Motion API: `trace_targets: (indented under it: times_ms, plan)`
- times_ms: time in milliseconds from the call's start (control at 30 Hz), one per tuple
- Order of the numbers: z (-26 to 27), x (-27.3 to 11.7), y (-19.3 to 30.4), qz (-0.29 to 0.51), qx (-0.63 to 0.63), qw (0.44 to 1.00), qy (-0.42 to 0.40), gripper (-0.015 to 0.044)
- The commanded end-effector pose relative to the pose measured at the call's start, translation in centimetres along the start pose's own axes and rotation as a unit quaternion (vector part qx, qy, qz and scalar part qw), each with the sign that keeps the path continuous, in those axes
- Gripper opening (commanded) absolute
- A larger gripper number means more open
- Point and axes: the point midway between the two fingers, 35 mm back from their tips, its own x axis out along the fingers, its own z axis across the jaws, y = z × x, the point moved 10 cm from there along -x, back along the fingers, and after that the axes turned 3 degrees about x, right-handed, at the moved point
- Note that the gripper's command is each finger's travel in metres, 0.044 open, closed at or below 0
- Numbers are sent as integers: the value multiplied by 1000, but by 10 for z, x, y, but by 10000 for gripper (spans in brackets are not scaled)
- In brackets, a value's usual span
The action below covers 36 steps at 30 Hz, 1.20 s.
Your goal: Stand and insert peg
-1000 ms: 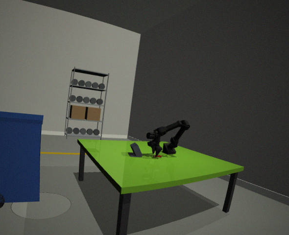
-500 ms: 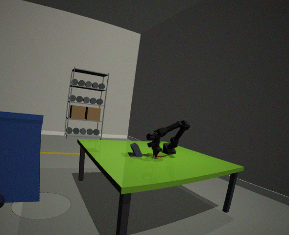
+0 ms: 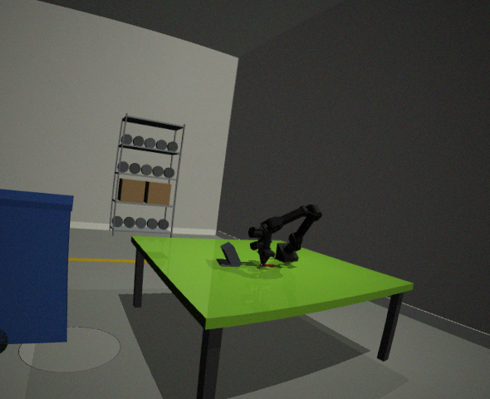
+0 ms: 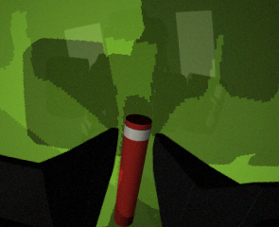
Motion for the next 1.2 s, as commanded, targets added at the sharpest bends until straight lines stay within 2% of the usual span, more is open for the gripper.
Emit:
trace_targets:
  times_ms: [0, 133, 400, 1167]
  plan:
    - [0, 1, 0, 1, 2, 1000, -1, 77]
    - [0, 1, 0, 1, 2, 1000, -1, 50]
    - [0, -1, 2, -7, 1, 1000, -1, 49]
    - [-2, -12, 32, -112, 1, 994, -6, 49]
